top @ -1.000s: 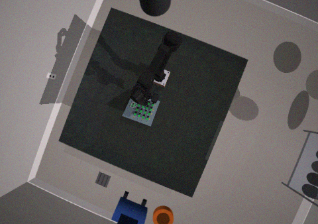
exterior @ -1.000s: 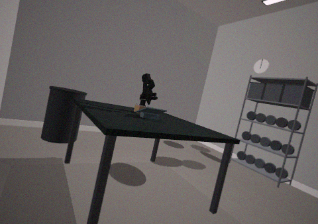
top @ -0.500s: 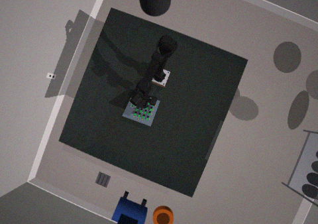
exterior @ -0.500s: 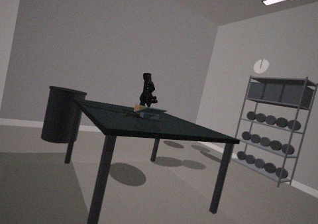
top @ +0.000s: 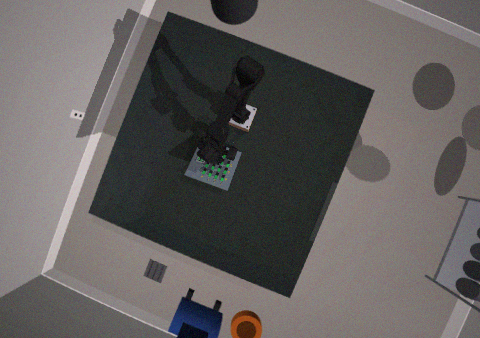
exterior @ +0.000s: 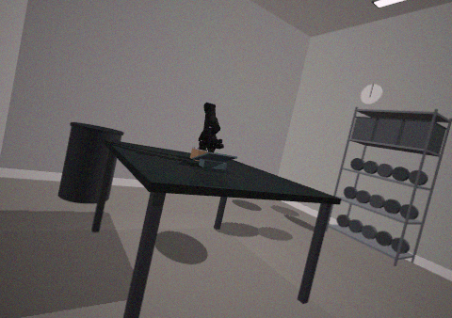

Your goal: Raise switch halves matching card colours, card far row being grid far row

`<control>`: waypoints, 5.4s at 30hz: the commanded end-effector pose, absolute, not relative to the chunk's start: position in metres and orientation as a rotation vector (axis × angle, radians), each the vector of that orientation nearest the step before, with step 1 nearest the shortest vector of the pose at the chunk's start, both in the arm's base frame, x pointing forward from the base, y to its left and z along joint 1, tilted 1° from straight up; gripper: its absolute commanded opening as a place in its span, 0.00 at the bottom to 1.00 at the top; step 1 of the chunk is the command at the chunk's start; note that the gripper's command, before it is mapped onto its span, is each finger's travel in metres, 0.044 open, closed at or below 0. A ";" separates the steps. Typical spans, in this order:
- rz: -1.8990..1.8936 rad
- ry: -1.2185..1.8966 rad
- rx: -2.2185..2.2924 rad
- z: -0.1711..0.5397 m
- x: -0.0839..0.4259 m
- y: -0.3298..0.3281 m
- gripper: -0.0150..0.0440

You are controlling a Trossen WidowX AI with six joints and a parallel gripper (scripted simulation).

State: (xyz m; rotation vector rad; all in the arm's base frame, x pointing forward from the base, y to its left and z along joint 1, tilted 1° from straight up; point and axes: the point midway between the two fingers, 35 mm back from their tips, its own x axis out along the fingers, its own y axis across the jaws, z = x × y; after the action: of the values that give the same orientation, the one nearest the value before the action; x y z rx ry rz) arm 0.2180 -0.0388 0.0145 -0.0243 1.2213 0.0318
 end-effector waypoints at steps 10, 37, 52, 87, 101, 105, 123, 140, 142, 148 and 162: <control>0.029 1.228 -0.023 0.012 0.217 -0.039 0.25; 0.029 1.227 -0.023 0.010 0.218 -0.039 0.25; 0.029 1.227 -0.023 0.008 0.218 -0.039 0.25; 0.028 1.216 -0.025 0.051 0.203 -0.074 0.25; 0.027 1.228 -0.025 0.024 0.213 -0.073 0.25; 0.027 1.228 -0.025 0.019 0.215 -0.073 0.25; 0.027 1.228 -0.025 0.012 0.218 -0.073 0.25; 0.027 1.228 -0.025 0.011 0.218 -0.073 0.25; 0.027 1.228 -0.025 0.011 0.218 -0.073 0.25; 0.027 1.228 -0.025 0.010 0.219 -0.073 0.25; 0.027 1.228 -0.025 0.008 0.219 -0.073 0.25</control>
State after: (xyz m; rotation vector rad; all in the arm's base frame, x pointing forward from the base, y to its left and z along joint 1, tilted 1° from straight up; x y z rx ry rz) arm 0.2198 -0.0726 0.0092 -0.0265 1.2246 0.0315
